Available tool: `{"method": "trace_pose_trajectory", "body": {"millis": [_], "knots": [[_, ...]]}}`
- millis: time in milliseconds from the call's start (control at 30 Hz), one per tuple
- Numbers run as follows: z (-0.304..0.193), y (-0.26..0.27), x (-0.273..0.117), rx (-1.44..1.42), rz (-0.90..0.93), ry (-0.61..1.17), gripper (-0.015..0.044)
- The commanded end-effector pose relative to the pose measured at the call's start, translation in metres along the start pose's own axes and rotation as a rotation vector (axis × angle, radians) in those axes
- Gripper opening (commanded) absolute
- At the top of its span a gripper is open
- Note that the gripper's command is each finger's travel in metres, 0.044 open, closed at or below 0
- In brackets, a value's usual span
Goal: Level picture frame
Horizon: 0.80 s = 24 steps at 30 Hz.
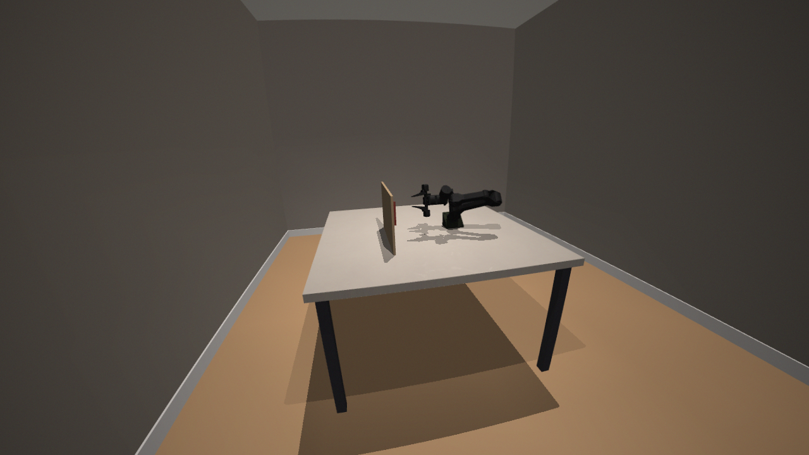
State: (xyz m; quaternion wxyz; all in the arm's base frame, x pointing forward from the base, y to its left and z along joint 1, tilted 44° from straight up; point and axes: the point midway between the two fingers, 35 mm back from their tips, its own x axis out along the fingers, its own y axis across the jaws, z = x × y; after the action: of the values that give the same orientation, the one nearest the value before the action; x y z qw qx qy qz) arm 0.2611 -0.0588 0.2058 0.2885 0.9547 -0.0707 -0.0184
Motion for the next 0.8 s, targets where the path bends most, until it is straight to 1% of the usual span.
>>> {"method": "trace_pose_trajectory", "body": {"millis": [0,233,333,700,767], "knots": [[0.001,-0.002,-0.002,-0.005,-0.001,-0.008,0.026],[0.001,-0.002,-0.002,-0.005,-0.001,-0.008,0.026],[-0.001,0.0,0.006,-0.005,-0.001,-0.007,0.026],[0.0,-0.001,0.073,-0.005,0.002,-0.004,0.026],[0.001,-0.002,0.078,-0.005,0.002,-0.004,0.026]]}}
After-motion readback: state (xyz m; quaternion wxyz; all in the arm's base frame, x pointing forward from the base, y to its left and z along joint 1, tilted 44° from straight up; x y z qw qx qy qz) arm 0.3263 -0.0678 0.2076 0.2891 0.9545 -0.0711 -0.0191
